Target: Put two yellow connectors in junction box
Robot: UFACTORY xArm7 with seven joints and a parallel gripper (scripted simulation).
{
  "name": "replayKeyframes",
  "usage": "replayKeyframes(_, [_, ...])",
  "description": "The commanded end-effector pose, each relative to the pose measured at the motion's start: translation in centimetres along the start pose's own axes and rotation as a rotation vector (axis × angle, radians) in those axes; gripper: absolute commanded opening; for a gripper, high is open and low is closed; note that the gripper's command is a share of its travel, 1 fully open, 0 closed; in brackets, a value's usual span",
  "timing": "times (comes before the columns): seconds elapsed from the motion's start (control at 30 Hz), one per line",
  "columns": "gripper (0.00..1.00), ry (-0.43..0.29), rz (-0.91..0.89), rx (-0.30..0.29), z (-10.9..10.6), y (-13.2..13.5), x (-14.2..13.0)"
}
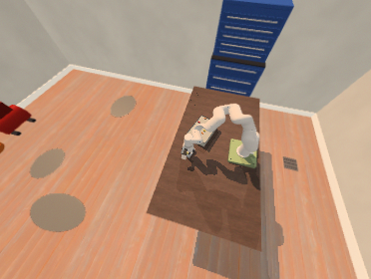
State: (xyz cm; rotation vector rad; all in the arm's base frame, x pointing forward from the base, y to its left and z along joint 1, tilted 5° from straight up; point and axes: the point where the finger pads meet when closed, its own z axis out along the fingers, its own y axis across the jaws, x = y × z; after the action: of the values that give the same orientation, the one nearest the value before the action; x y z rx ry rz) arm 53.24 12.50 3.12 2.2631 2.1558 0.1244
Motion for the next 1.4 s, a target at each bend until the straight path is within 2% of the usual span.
replayKeyframes(0.0, [0.29, 0.001, 0.000, -0.005, -0.2, 0.2, 0.0])
replayKeyframes(0.33, [0.29, 0.001, 0.000, -0.005, -0.7, 0.2, 0.0])
replayKeyframes(0.4, [0.29, 0.001, 0.000, -0.005, -2.1, 0.2, 0.0])
replayKeyframes(0.53, [0.29, 0.001, 0.000, -0.005, -7.5, 0.1, 0.0])
replayKeyframes(0.7, [0.29, 0.001, 0.000, -0.005, -12.2, 0.1, 0.0])
replayKeyframes(0.77, [0.29, 0.001, 0.000, -0.005, -12.2, 0.1, 0.0])
replayKeyframes(0.87, [0.29, 0.001, 0.000, -0.005, -14.2, 0.1, 0.0])
replayKeyframes(1.37, [0.29, 0.001, 0.000, -0.005, -14.5, 0.1, 0.0])
